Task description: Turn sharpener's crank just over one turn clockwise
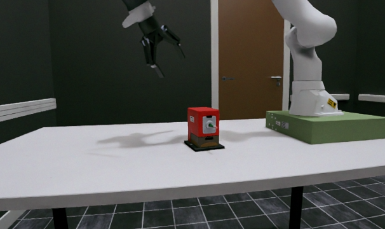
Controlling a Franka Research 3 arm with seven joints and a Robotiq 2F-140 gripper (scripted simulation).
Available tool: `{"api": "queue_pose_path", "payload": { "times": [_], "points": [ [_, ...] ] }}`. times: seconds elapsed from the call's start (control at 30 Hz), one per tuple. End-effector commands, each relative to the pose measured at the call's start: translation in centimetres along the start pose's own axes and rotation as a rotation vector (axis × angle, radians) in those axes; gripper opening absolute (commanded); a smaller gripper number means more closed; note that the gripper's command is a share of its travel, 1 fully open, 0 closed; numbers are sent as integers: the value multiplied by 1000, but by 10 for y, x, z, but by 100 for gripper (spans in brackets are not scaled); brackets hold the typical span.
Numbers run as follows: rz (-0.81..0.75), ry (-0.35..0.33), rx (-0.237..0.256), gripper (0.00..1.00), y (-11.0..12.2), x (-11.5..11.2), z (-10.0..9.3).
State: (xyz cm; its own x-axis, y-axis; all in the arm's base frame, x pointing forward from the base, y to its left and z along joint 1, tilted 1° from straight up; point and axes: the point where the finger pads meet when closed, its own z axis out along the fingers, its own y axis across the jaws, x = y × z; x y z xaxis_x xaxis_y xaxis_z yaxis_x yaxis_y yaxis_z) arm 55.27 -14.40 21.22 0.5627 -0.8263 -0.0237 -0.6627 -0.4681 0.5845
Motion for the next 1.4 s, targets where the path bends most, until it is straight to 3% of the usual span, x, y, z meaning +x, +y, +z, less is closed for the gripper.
{"api": "queue_pose_path", "payload": {
  "times": [0.0,0.07,0.5,0.57,0.63,0.9,1.07,1.37],
  "points": [
    [65,42,113,100,-20,-1,-3],
    [88,34,170,100,-26,-14,2],
    [188,-8,349,100,-38,-65,25],
    [188,-8,349,100,-38,-65,25],
    [226,-24,399,100,-40,-81,34],
    [314,-60,496,100,-40,-113,53],
    [378,-85,555,100,-37,-133,68],
    [444,-108,608,100,-33,-150,84]
  ]
}}
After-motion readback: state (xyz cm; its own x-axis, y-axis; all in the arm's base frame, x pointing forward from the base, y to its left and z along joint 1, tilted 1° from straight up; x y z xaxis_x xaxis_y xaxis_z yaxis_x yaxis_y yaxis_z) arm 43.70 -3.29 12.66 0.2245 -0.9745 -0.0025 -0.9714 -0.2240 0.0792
